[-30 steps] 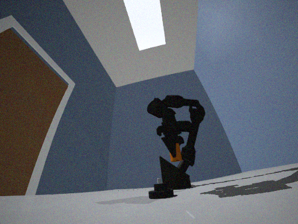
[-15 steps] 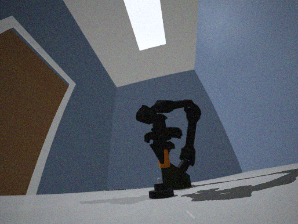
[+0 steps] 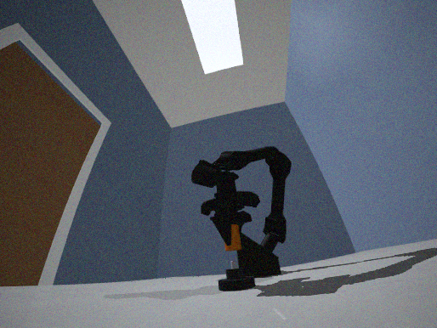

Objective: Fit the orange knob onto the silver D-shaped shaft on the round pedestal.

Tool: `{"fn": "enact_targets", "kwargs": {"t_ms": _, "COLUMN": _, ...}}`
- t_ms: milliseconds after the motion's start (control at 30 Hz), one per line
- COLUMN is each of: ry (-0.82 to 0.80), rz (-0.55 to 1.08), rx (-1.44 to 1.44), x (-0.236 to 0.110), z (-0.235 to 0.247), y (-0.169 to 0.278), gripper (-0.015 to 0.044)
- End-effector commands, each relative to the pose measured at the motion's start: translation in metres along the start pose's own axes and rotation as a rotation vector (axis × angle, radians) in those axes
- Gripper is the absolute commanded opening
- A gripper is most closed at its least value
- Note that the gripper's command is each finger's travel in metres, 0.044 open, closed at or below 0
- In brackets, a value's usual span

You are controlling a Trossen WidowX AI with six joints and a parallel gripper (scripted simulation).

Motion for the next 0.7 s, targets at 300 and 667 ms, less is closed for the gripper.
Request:
{"fn": "enact_targets", "kwargs": {"t_ms": 300, "ry": 0.000, "rz": 0.003, "rx": 0.335, "x": 0.0005, "z": -0.0001, "y": 0.0049, "gripper": 0.0000}}
{"fn": "enact_targets", "kwargs": {"t_ms": 667, "ry": 0.000, "rz": 0.003, "rx": 0.618, "x": 0.0005, "z": -0.0001, "y": 0.0026, "gripper": 0.0000}}
Point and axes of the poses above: the point midway between the two fingers, 35 mm back from their tips, its own x axis out along the fingers, its own z axis across the jaws, y = z × x, the point moved 4 cm from there along -x, back along the fingers, and after that the axes turned 7 degrees about -x, right-handed, at the moved point
